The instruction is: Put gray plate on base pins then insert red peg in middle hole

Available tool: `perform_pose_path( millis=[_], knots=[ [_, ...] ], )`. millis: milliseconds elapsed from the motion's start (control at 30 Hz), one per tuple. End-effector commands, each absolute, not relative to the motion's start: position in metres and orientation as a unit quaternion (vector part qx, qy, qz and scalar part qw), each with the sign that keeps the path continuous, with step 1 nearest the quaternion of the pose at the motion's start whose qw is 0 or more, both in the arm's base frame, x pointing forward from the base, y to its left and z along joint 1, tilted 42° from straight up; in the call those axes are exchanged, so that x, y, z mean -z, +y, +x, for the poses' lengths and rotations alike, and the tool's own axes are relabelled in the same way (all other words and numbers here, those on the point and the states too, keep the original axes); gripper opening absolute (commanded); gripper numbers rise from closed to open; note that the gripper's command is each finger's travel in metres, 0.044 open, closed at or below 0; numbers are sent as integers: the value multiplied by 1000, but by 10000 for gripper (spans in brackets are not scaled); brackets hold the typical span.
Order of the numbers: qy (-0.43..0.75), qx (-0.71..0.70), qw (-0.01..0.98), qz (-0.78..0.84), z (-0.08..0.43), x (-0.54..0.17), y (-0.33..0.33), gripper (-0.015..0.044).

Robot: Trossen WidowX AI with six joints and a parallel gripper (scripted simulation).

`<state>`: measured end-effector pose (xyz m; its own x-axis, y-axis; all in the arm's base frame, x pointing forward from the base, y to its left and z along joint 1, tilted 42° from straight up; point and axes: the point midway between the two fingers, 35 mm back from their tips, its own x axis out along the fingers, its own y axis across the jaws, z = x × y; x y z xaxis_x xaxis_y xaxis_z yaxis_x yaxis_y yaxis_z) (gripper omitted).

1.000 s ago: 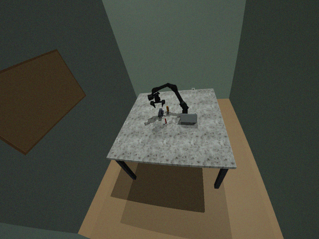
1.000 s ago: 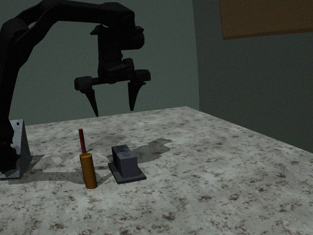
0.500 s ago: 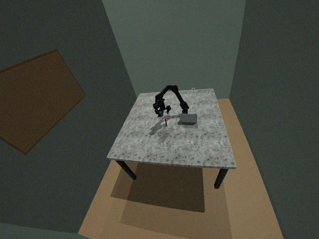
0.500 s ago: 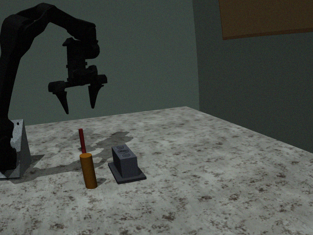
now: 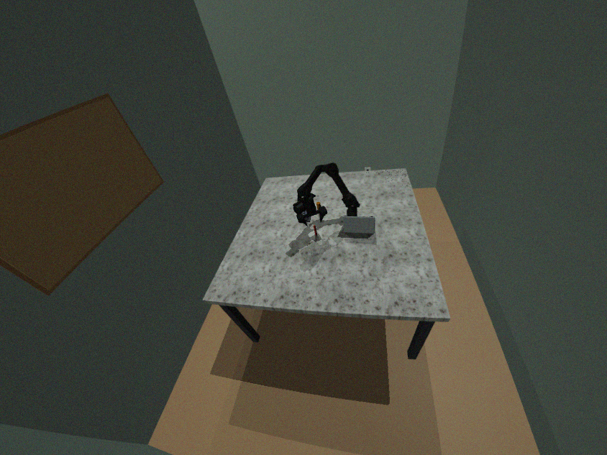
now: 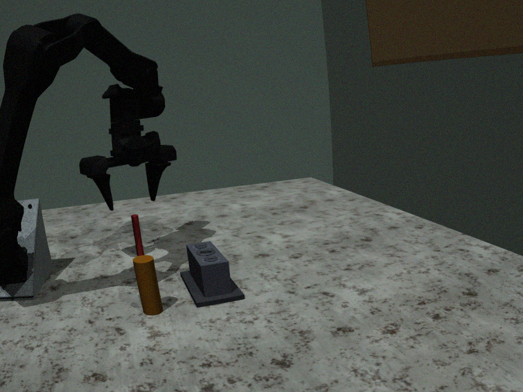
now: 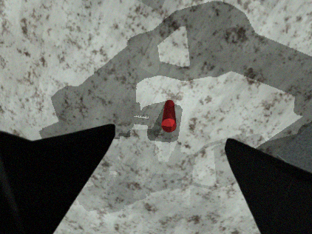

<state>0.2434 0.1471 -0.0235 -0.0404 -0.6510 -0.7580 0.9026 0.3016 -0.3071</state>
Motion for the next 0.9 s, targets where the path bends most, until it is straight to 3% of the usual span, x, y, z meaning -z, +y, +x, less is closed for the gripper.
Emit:
perform_pose_path(
  millis=[0, 867],
  knots=[
    [437, 572, 680, 140, 243, 28, 143, 440],
    [436, 572, 680, 140, 243, 60, 115, 440]
  ],
)
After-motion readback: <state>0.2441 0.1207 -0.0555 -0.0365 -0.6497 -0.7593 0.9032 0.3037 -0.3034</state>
